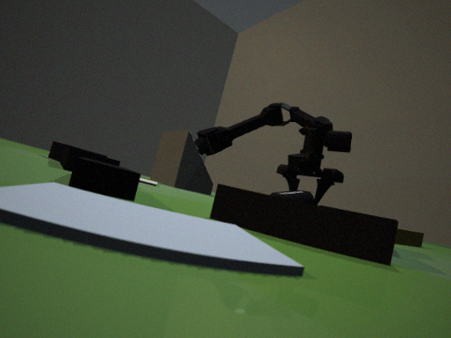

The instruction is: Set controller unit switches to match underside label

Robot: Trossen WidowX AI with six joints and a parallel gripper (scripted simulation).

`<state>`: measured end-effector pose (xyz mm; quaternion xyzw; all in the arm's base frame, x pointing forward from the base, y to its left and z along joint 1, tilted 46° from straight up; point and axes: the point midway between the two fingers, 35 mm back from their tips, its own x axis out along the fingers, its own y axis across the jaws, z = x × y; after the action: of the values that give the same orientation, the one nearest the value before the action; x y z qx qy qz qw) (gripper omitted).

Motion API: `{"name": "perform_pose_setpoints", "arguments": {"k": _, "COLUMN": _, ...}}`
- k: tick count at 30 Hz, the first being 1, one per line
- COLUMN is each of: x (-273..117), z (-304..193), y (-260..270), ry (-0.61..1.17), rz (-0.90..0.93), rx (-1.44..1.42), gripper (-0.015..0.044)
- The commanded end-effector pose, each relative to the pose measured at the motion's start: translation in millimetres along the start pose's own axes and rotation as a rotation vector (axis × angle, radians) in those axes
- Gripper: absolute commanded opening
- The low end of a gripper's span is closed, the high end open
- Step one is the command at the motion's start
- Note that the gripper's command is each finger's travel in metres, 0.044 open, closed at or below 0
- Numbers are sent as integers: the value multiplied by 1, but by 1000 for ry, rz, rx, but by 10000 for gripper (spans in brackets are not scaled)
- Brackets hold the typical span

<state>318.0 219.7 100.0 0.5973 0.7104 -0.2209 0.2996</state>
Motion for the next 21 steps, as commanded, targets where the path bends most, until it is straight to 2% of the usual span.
{"name": "perform_pose_setpoints", "arguments": {"k": 1, "x": 3, "z": 4, "y": -1, "ry": -11, "rz": 0, "rx": 16, "gripper": 338}}
{"name": "perform_pose_setpoints", "arguments": {"k": 21, "x": 18, "z": 2, "y": -1, "ry": -11, "rz": 0, "rx": 16, "gripper": 338}}
